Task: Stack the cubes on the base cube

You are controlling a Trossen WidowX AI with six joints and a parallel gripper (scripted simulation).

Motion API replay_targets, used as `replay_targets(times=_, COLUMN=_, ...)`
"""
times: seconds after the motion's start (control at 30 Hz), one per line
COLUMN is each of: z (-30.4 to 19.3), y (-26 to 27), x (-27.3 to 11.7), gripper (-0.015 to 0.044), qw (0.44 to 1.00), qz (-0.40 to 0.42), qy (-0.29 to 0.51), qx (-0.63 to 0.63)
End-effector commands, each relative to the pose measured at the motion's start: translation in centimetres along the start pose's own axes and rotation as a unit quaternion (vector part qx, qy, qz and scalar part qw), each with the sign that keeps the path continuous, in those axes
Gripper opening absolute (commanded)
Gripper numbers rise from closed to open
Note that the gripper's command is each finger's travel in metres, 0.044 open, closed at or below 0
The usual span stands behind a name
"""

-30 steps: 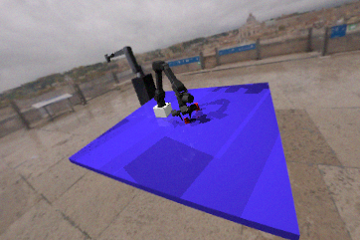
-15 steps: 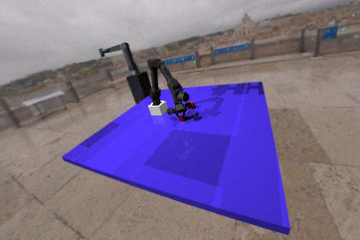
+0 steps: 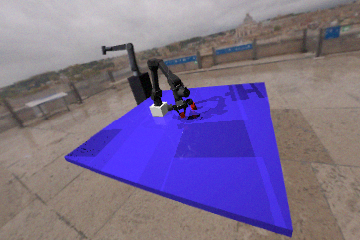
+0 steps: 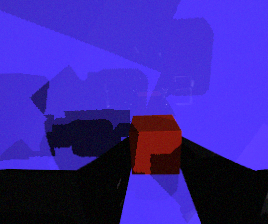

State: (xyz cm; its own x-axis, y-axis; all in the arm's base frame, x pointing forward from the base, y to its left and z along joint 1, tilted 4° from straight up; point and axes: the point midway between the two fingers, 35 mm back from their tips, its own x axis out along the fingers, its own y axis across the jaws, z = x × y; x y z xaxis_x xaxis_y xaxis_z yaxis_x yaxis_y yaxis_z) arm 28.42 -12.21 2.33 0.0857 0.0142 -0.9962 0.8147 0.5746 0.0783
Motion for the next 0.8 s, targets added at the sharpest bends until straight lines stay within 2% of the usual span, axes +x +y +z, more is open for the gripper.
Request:
replay_targets(times=0.0, z=0.1, y=0.2, x=-1.6, gripper=0.0105, qw=1.0, qz=0.003, qy=-0.002, qx=0.002)
replay_targets(times=0.53, z=-0.1, y=-0.2, x=-6.6, gripper=0.0105, qw=1.0, qz=-0.001, qy=-0.007, qx=-0.007)
replay_targets(times=0.77, z=-0.4, y=0.2, x=-6.9, gripper=0.0105, qw=1.0, qz=-0.002, qy=-0.007, qx=-0.003)
